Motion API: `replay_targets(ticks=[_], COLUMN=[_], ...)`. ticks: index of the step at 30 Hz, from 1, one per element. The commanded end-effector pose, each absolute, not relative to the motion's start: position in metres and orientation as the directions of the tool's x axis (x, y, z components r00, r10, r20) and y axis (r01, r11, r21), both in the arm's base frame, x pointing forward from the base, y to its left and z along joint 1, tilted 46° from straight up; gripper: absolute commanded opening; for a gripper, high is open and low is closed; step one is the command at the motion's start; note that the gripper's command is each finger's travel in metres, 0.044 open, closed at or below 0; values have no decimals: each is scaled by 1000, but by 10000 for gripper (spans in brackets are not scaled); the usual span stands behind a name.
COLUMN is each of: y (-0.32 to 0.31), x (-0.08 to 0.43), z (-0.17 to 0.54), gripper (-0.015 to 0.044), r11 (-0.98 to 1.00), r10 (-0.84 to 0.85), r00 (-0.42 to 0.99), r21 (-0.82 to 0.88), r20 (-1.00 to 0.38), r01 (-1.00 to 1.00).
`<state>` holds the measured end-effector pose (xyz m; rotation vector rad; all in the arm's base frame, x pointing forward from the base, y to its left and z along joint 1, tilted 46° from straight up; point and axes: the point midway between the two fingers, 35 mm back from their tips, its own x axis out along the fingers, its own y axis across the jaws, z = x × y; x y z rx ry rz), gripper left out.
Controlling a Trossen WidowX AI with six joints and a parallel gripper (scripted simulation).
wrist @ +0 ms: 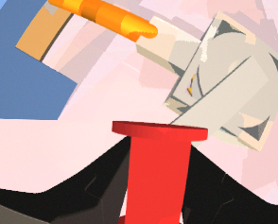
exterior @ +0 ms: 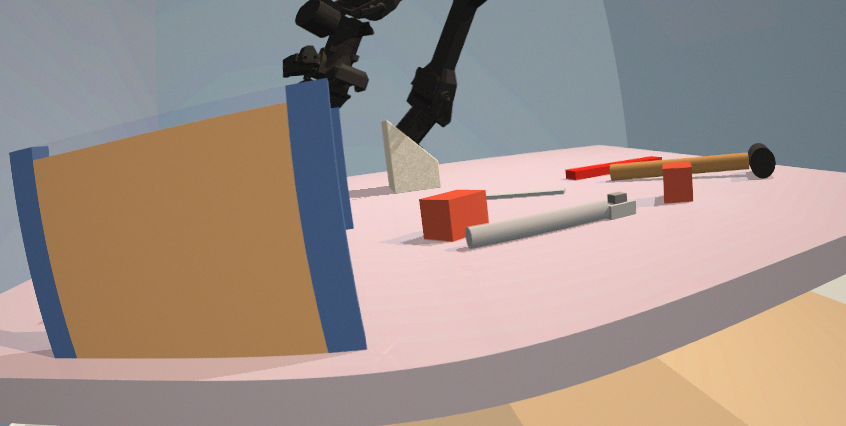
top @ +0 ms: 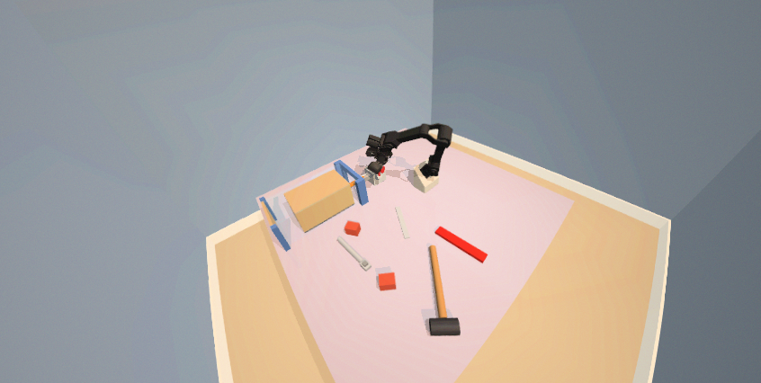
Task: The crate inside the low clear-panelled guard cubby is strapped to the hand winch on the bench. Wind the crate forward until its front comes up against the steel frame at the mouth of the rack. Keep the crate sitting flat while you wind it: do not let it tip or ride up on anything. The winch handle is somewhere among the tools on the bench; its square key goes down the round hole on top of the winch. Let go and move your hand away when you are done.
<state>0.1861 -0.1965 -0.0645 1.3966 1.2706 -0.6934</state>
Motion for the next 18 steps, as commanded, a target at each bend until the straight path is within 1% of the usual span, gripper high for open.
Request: replay_targets(ticks=[1, 18], y=[-190, -184], x=[174, 151], z=[-64, -62], gripper=[0, 0], r11=[136, 136], r10=[328, 328], r00=[242, 240], r21=[299, 298], r20=[-913, -914], r01=[944, 945])
